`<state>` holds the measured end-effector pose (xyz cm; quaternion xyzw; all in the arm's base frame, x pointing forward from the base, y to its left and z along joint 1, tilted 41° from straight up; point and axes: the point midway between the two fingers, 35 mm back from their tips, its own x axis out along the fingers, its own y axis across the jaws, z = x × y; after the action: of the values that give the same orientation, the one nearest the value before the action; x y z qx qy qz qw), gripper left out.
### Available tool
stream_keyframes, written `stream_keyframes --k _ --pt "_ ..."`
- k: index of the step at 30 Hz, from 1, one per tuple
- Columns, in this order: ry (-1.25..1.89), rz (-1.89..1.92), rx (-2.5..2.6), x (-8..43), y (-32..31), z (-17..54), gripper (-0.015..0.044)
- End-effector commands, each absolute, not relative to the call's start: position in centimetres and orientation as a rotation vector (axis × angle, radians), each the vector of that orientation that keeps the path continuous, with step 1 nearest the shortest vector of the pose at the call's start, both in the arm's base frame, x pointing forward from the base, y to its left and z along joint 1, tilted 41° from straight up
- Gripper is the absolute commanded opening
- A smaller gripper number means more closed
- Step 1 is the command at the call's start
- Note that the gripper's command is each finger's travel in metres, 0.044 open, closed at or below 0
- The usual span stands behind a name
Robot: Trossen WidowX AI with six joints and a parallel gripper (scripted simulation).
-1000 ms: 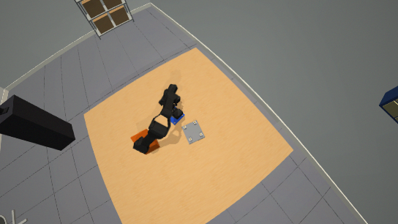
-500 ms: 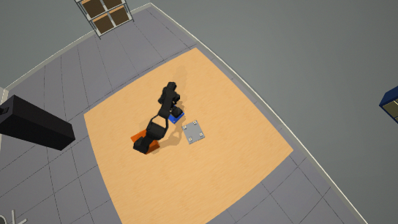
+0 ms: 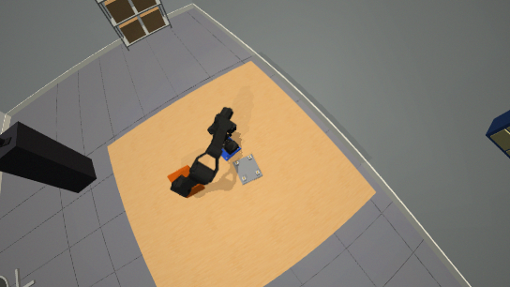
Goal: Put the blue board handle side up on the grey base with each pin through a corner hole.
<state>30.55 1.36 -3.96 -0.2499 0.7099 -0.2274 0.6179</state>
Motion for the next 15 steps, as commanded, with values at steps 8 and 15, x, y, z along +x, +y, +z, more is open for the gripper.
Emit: stream_keyframes --k 8,15 --pt "1.604 -0.558 -0.534 31.6 -0.4 -2.1 0.0000" --pt "1.590 -0.586 -0.506 32.0 -1.7 -1.0 0.0000"
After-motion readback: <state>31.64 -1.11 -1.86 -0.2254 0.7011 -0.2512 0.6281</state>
